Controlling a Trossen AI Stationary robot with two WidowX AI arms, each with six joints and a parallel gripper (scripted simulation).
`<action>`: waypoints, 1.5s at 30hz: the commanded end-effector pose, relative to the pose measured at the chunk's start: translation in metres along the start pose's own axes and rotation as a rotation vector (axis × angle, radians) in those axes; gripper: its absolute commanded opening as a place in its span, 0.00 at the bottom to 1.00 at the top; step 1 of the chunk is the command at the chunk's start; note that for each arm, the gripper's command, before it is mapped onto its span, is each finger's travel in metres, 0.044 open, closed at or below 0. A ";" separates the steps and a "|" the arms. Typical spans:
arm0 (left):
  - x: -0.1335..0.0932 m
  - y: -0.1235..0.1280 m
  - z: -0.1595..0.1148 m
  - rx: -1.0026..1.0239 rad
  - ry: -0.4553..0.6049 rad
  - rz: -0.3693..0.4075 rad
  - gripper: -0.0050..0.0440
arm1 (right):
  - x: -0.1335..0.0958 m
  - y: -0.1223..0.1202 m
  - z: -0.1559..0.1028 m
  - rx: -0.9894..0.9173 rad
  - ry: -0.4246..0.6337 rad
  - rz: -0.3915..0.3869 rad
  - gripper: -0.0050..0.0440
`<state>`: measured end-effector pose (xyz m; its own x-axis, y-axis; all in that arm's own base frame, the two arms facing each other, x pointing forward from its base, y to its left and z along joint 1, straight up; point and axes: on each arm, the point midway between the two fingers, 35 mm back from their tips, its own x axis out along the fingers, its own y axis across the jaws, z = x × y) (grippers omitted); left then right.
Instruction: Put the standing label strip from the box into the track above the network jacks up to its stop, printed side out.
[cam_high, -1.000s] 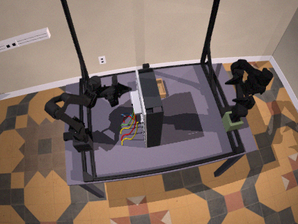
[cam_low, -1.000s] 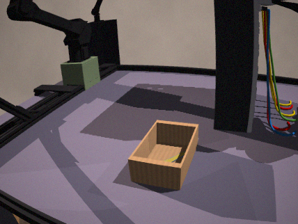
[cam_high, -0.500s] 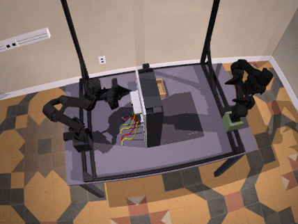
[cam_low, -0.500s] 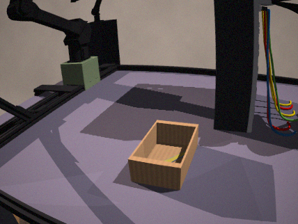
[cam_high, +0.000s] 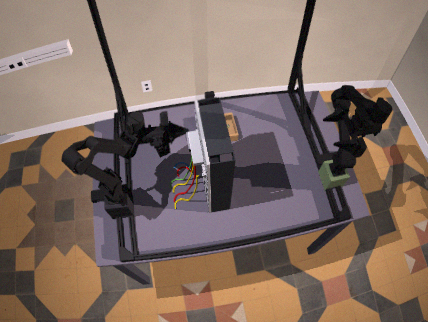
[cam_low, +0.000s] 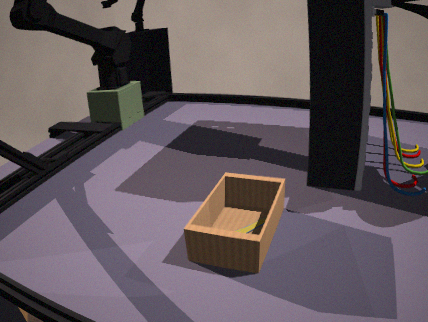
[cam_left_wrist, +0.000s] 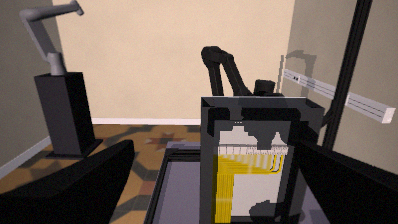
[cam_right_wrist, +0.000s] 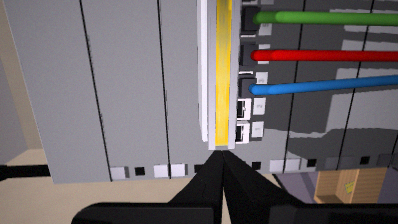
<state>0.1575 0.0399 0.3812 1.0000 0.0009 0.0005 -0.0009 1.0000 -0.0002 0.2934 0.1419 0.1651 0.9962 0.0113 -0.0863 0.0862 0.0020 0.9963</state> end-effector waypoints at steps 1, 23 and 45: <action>0.000 0.000 0.002 0.005 -0.001 0.000 1.00 | -0.006 0.003 0.000 0.012 0.001 0.008 0.00; 0.000 0.000 0.002 0.005 -0.001 0.000 1.00 | -0.012 0.002 0.000 0.006 0.002 0.008 0.49; 0.000 0.000 0.002 0.005 -0.001 0.000 1.00 | -0.012 0.002 0.000 0.006 0.002 0.008 0.87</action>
<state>0.1575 0.0399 0.3812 1.0000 0.0009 0.0005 -0.0009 1.0000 -0.0002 0.2811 0.1405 0.1634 0.9960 0.0122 -0.0885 0.0884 0.0059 0.9961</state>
